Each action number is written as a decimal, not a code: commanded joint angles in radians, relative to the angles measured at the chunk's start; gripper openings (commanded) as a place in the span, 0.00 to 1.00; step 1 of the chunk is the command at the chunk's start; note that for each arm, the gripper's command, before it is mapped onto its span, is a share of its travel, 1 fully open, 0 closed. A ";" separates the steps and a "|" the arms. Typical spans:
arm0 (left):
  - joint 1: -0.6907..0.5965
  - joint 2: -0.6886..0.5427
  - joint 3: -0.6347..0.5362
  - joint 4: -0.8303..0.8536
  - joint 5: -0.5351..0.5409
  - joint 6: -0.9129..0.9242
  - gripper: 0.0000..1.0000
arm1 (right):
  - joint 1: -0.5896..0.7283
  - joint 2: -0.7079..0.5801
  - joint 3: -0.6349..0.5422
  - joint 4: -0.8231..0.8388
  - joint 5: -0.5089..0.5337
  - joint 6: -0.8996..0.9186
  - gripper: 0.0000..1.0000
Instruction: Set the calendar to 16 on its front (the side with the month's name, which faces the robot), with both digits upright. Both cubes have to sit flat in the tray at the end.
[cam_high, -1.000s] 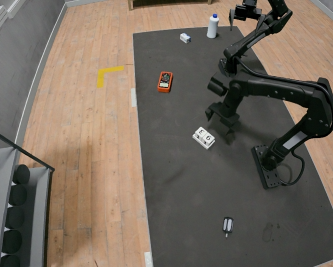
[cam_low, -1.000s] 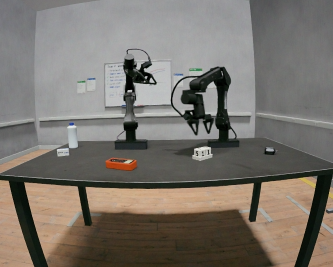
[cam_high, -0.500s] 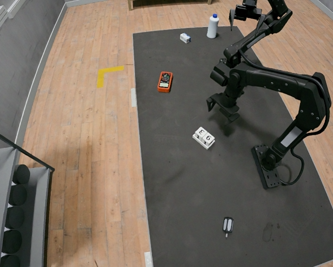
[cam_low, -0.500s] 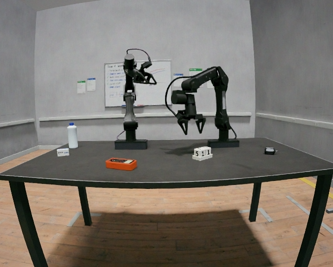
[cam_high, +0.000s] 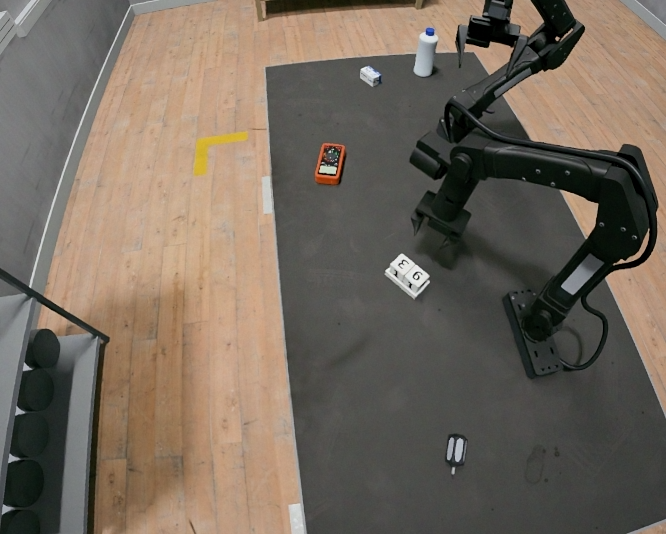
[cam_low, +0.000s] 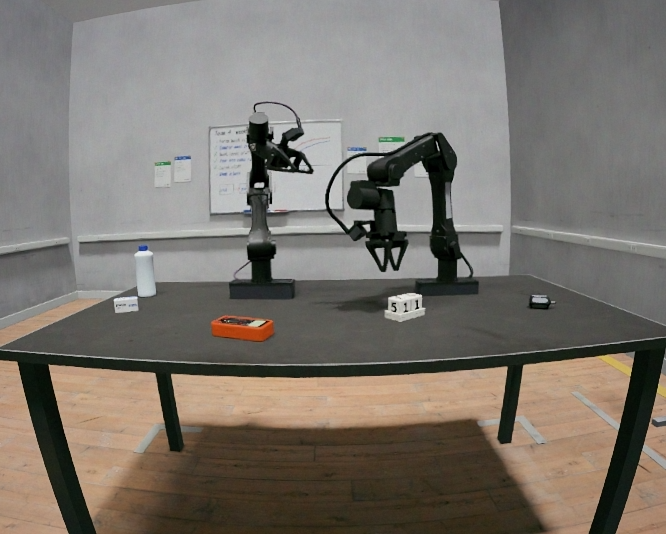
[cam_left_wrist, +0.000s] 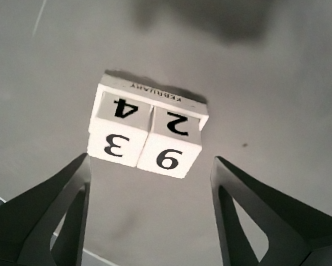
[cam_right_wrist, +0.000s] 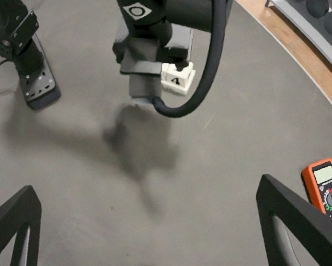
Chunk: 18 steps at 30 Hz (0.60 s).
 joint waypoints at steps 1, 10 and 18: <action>0.016 -0.009 -0.006 0.023 0.034 -0.144 0.64 | -0.017 -0.025 -0.027 0.072 -0.001 -0.003 1.00; 0.106 0.004 -0.039 0.054 0.079 -0.444 0.64 | -0.177 -0.154 -0.249 0.253 0.023 0.062 1.00; 0.141 0.011 -0.054 0.069 0.098 -0.571 0.64 | -0.334 -0.227 -0.361 0.369 0.084 0.147 1.00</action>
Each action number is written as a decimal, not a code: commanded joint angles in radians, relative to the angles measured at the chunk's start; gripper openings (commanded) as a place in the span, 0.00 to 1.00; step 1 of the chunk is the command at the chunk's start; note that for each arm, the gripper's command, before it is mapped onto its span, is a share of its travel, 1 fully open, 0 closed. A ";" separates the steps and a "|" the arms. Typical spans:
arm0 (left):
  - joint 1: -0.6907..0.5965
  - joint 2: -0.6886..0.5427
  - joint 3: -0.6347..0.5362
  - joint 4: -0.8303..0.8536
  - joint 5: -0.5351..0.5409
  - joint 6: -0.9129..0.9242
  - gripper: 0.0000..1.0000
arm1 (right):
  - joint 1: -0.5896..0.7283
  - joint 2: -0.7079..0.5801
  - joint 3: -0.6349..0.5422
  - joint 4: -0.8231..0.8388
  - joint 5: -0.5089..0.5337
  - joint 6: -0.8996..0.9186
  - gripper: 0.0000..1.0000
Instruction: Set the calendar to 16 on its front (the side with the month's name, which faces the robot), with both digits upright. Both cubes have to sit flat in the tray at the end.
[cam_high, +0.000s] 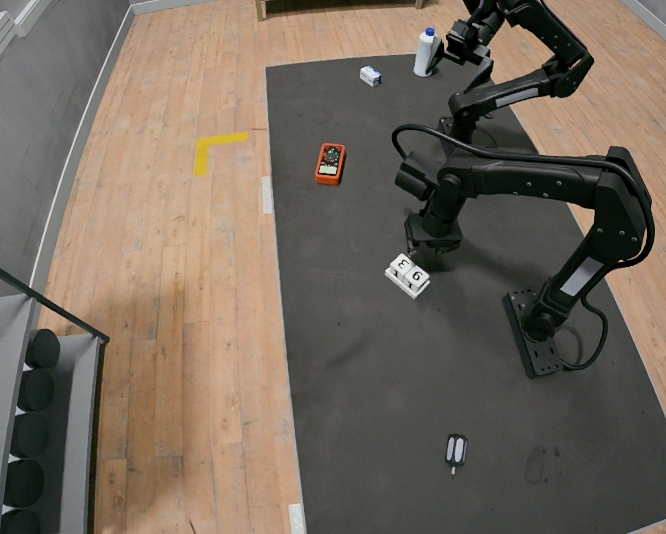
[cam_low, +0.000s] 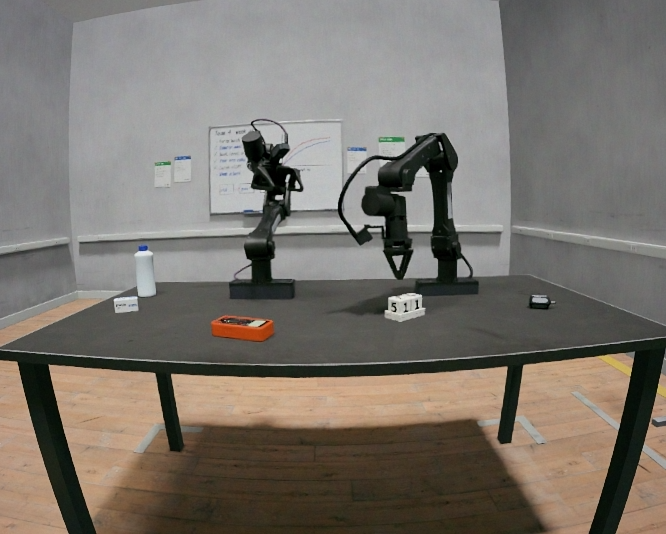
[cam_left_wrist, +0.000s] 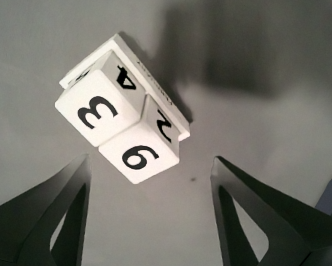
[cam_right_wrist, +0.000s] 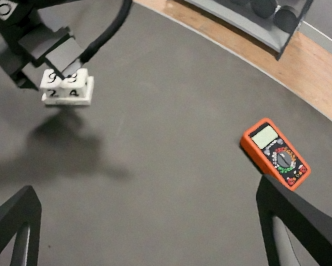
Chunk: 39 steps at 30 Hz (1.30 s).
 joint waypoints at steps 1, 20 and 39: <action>0.018 0.000 -0.013 0.025 0.026 -0.094 0.64 | -0.054 -0.035 -0.037 0.104 0.036 0.065 1.00; 0.094 0.020 -0.040 0.048 0.065 -0.329 0.64 | -0.093 -0.182 -0.278 0.333 0.205 0.234 1.00; 0.146 0.033 -0.058 0.063 0.091 -0.479 0.64 | 0.091 -0.320 -0.504 0.525 0.352 0.372 1.00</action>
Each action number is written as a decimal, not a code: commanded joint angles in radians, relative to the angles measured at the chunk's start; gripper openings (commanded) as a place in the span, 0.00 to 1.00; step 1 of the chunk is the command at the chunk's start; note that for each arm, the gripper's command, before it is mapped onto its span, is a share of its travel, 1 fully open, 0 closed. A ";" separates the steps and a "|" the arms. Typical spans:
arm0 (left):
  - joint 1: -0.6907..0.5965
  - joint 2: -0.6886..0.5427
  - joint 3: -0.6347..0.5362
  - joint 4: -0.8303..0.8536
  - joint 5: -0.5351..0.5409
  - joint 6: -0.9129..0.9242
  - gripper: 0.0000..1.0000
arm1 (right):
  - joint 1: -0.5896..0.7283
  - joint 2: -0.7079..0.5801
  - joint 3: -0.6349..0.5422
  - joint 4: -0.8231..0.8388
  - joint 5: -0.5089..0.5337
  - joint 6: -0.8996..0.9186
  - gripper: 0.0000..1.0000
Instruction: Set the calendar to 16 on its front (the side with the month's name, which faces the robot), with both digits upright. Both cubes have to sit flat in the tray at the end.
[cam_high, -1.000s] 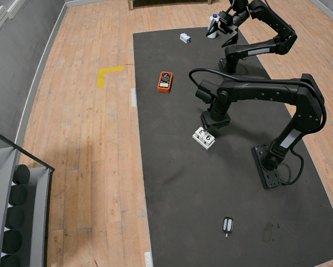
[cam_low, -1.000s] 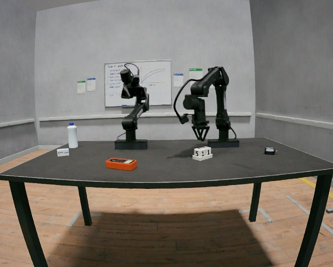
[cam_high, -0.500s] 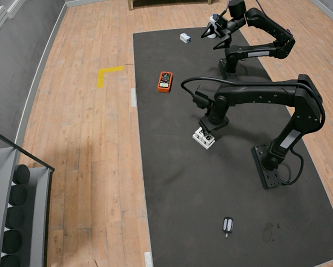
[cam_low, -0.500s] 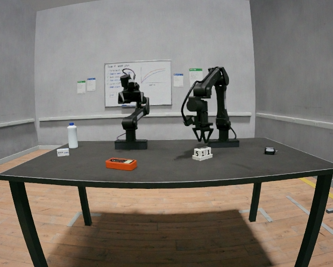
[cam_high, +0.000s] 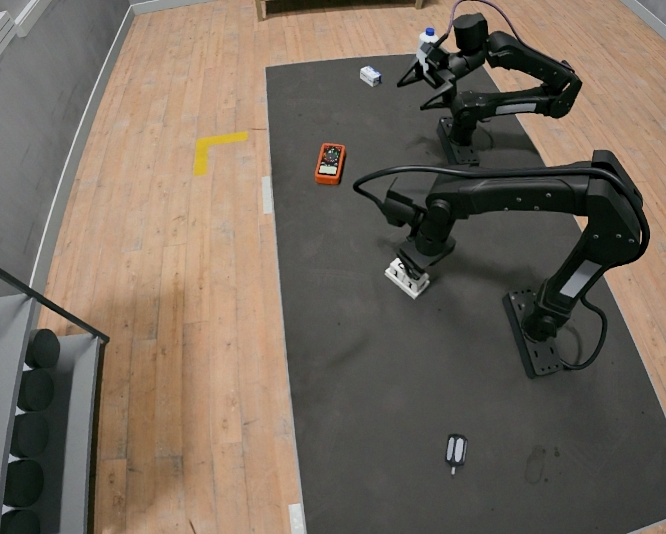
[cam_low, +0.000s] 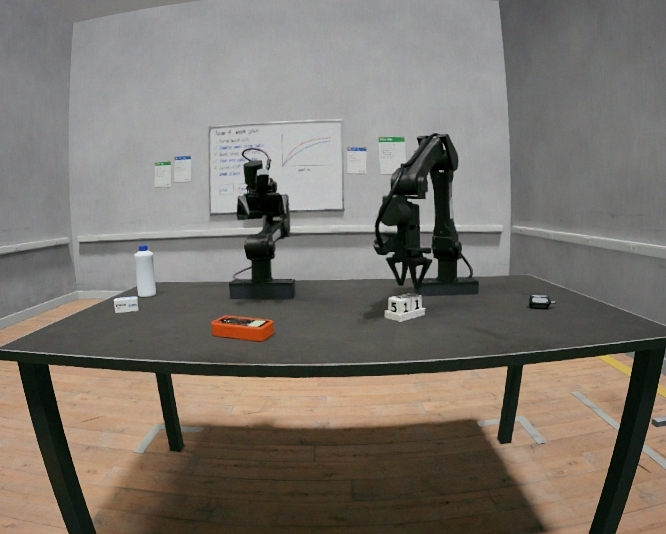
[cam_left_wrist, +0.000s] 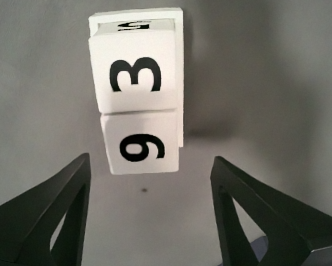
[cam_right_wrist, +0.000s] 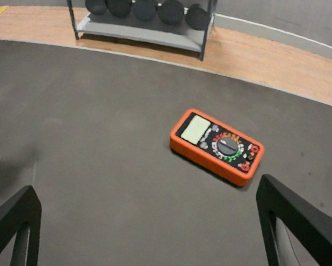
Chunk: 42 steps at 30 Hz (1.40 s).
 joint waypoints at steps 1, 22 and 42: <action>0.016 0.003 -0.011 0.020 0.014 -0.034 0.64 | 0.064 -0.030 -0.031 0.066 0.041 0.041 1.00; 0.036 0.001 -0.018 0.025 0.021 -0.085 0.64 | 0.618 -0.104 -0.139 0.134 0.119 0.092 1.00; 0.041 0.034 -0.072 0.104 0.021 -0.078 0.64 | 0.974 -0.106 -0.153 0.154 0.184 0.111 1.00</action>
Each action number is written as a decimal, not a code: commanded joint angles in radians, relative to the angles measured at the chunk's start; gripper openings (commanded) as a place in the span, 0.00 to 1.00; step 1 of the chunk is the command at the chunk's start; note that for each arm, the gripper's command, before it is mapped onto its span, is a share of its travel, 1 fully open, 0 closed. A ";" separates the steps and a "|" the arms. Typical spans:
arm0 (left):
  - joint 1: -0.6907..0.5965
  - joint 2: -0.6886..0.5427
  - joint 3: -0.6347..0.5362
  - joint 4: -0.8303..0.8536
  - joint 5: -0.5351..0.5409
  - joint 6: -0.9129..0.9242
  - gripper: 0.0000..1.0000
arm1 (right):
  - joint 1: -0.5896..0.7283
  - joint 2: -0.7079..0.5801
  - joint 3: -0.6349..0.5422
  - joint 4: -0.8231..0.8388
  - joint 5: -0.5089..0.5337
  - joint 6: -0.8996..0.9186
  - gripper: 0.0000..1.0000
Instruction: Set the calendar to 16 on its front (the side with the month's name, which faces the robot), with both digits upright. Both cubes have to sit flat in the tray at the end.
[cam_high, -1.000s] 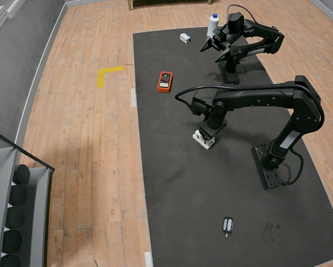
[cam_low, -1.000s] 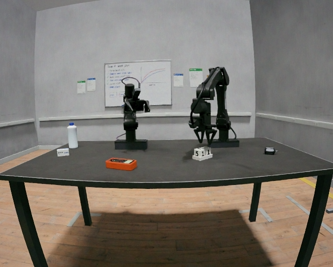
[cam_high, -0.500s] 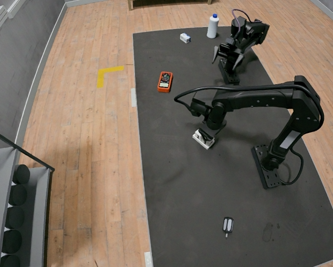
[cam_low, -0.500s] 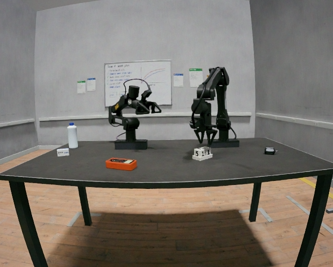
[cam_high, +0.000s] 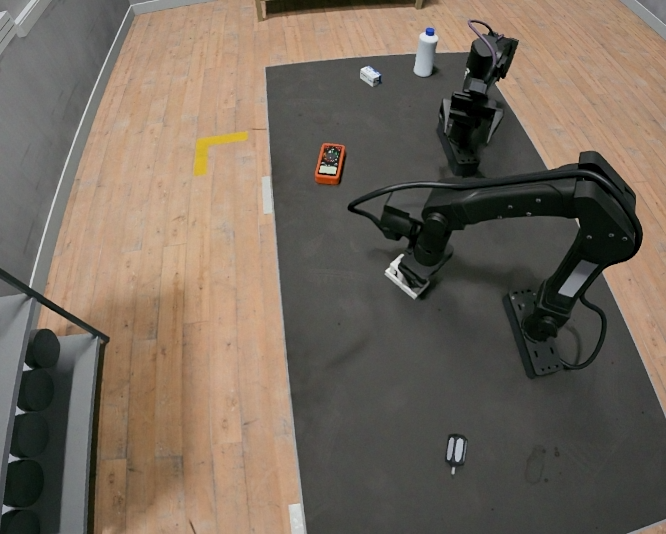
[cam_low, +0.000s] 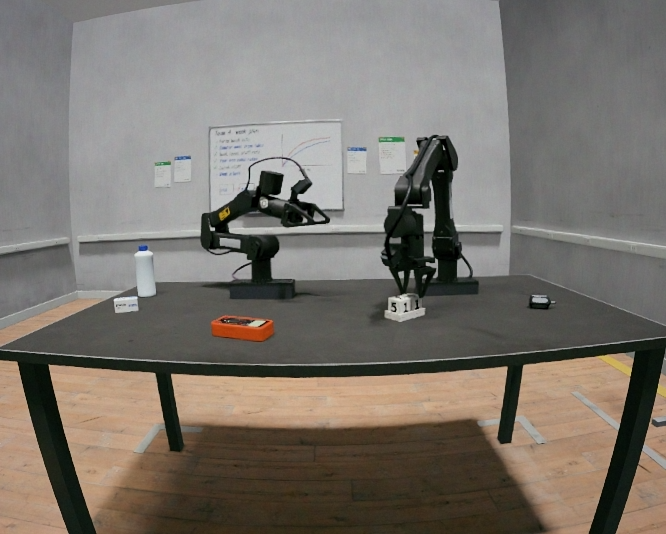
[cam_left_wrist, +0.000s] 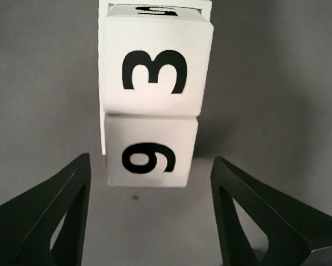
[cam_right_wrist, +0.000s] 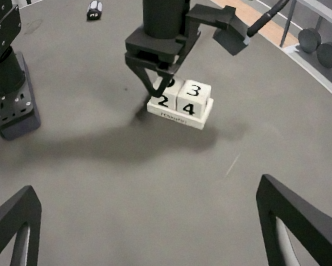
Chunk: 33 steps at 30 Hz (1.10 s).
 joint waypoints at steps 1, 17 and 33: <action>0.010 0.005 -0.016 0.049 0.008 0.003 0.64 | 0.015 -0.011 -0.010 0.029 0.022 0.014 1.00; 0.010 0.030 -0.056 0.124 0.008 0.003 0.64 | 0.018 -0.002 0.001 0.017 0.023 0.009 1.00; 0.004 0.030 -0.046 0.112 0.002 0.001 0.43 | 0.018 -0.002 0.001 0.017 0.023 0.009 1.00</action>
